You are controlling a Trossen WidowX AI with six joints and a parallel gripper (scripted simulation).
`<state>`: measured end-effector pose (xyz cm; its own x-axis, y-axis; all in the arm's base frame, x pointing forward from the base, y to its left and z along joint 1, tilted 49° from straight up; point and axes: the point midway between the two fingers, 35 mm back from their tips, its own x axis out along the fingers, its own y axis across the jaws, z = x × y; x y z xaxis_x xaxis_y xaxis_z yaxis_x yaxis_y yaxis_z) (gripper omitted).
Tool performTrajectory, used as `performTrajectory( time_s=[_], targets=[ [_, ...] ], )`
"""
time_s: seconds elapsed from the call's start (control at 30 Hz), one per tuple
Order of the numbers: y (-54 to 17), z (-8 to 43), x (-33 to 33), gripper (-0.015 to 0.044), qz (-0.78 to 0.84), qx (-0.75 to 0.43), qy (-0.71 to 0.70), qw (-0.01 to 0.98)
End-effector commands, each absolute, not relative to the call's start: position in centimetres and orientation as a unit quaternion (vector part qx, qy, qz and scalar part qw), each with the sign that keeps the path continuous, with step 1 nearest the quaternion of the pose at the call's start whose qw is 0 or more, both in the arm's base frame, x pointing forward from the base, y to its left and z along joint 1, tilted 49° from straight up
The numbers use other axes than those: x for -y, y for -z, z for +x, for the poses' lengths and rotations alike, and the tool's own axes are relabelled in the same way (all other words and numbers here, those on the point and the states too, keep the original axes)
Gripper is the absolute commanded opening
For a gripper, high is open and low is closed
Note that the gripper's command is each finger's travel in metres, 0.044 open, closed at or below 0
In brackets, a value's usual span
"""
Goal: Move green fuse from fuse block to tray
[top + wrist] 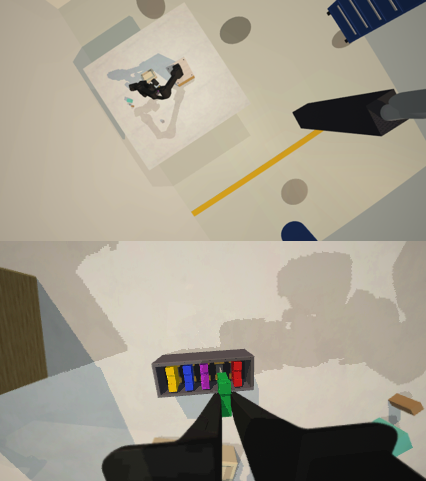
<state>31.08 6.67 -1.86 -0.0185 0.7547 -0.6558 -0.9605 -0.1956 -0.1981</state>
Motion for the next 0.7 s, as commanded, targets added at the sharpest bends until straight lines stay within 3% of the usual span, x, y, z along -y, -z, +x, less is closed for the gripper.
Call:
performTrajectory(
  time_s=[0.0, 0.67],
  targets=[
    [1.4, 31.3, -6.1, 0.0, -0.34, -0.152, -0.694, 0.616],
    [7.4, 32.6, -0.1, 0.0, -0.346, -0.16, -0.691, 0.614]
  ],
)
